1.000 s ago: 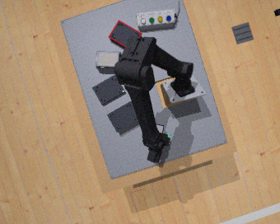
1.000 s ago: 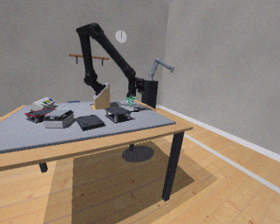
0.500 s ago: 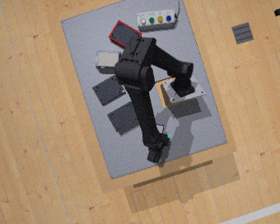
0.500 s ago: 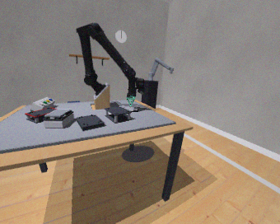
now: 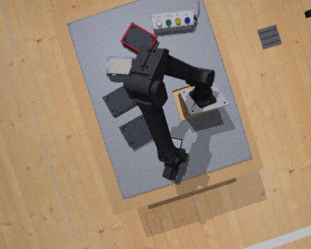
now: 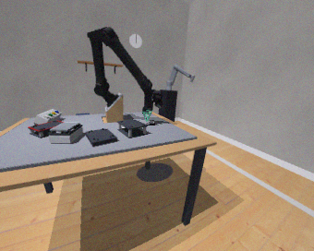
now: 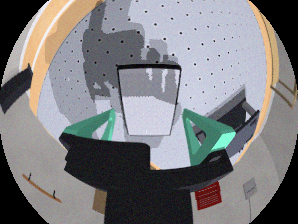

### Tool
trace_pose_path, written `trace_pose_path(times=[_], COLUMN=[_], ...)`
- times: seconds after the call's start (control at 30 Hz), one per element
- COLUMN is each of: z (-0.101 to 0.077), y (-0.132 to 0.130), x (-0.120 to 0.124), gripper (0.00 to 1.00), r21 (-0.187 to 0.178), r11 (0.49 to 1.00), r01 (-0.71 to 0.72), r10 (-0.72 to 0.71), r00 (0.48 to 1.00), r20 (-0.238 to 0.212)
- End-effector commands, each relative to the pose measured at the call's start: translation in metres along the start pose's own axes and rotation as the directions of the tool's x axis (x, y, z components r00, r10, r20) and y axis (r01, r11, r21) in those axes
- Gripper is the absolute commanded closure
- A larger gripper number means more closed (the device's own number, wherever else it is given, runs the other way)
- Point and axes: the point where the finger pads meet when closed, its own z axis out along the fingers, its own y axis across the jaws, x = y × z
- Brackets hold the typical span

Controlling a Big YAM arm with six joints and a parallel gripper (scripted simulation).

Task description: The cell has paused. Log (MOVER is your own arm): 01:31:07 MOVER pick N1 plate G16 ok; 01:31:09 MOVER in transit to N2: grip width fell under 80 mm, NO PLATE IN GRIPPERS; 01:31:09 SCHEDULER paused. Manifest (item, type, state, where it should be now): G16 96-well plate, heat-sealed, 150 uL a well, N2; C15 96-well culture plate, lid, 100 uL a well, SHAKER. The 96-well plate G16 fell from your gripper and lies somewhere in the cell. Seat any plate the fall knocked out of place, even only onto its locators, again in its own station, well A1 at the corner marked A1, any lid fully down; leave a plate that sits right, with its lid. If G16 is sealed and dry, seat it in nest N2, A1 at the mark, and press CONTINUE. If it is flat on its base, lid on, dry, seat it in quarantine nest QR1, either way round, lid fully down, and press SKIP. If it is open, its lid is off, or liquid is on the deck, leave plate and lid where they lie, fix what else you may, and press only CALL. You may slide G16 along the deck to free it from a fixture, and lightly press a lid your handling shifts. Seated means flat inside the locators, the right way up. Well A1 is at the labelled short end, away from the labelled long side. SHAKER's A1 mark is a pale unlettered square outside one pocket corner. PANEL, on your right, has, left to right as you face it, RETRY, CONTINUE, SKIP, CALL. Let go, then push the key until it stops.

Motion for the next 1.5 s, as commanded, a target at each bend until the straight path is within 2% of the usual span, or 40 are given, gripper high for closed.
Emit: trace_pose_path(times=[0.0, 0.7, 1.47], z=[0.007, 0.032, 0.028], y=[-0.001, -0.001, -0.004], x=[0.001, 0.003, 0.005], gripper=[0.00, 0.00, 0.00], r21=[-0.004, -0.005, -0.002], r11=[1.000, 1.000, 1.000], r01=[0.000, 0.001, -0.013], r10=[0.000, -0.001, 0.013], r00=[1.000, 1.000, 1.000], r20=[0.000, -0.001, 0.014])
